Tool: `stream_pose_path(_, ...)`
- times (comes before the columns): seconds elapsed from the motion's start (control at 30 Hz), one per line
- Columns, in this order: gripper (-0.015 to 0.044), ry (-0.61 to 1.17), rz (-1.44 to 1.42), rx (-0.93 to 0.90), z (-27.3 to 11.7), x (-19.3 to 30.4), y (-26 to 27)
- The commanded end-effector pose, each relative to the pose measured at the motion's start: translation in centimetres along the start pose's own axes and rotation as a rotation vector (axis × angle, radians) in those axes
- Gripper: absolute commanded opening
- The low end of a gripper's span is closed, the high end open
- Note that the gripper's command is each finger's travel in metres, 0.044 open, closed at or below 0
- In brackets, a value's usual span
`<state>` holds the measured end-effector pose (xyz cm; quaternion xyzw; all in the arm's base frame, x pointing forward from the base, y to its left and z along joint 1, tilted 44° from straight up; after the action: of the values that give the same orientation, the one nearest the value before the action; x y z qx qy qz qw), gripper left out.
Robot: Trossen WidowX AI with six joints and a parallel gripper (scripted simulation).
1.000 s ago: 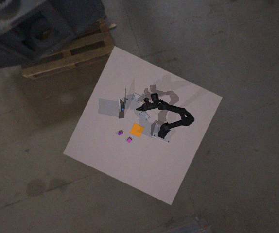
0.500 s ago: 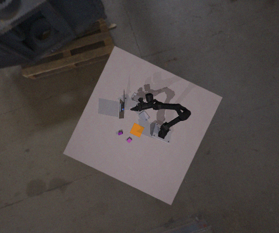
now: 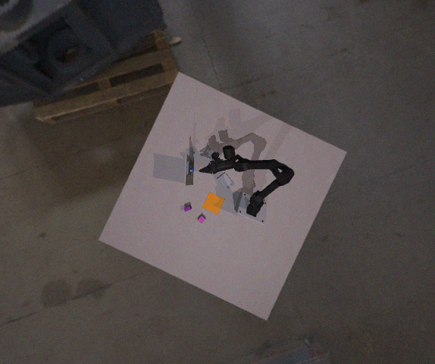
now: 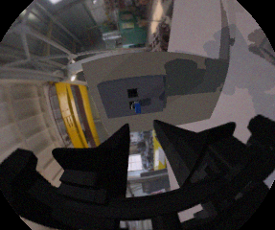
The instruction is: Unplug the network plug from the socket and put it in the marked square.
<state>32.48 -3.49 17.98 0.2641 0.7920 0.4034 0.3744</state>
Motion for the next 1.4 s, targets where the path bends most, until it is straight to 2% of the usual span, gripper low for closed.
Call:
stream_pose_path(0.0,0.0156,-0.002,-0.002,-0.002,0.6,-0.3,0.2)
stream_pose_path(0.93,0.0156,-0.004,-0.001,-0.005,4.6,-1.2,0.5)
stream_pose_path(1.37,0.0069,-0.004,-0.001,-0.005,4.6,-1.2,0.5)
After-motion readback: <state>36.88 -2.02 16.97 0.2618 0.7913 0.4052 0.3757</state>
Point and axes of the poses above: the point midway between the two fingers, 35 mm back from their tips, its own z axis out along the fingers, its own y axis across the jaws, x = y × z, the point moved 5 cm from there along -z, back along the fingers, and after that the axes turned 14 degrees about z, right-handed, at the moved point
